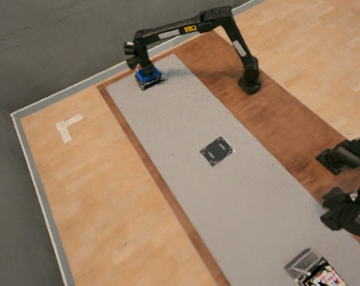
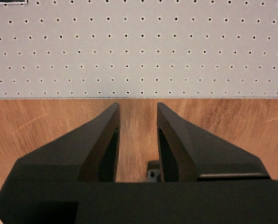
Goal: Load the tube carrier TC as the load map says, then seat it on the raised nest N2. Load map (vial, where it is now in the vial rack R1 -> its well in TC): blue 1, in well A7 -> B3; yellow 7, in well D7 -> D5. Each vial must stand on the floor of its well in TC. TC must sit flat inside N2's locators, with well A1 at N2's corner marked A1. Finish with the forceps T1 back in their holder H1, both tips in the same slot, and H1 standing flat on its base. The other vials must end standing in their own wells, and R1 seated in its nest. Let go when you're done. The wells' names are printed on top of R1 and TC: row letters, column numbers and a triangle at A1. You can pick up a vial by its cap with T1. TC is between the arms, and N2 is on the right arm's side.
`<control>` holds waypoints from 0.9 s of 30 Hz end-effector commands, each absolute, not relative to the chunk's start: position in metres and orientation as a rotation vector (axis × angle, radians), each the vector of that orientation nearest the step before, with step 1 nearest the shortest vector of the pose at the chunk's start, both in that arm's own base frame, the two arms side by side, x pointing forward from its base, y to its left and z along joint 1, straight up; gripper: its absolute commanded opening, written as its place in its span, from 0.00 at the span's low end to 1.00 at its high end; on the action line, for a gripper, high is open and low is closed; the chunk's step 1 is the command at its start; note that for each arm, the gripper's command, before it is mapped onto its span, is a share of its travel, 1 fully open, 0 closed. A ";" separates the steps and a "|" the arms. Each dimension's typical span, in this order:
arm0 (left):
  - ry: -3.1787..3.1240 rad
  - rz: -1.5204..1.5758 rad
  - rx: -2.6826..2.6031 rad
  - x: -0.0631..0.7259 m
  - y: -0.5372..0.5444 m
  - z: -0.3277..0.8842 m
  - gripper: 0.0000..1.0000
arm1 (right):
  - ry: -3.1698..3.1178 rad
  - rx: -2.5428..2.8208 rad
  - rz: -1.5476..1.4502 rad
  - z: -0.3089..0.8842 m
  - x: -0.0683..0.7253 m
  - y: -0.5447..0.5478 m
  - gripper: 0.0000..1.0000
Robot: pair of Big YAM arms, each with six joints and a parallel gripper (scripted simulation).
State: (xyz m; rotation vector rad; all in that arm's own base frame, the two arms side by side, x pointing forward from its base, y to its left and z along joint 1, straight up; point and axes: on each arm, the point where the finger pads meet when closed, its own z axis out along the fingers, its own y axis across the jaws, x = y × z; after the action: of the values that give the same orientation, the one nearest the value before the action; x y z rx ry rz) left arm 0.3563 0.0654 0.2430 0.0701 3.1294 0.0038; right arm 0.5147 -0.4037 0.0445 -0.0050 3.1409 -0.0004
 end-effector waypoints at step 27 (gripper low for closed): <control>3.141 0.000 0.079 0.353 0.060 0.241 0.24 | 3.132 0.001 -0.012 0.039 0.523 -0.401 0.00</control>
State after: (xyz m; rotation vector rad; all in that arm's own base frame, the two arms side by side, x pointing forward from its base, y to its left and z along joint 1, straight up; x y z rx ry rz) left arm 0.3563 0.0654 0.2430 0.0701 3.1294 0.0038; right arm 0.5148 -0.4037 0.0402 -0.0051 3.1405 -0.0009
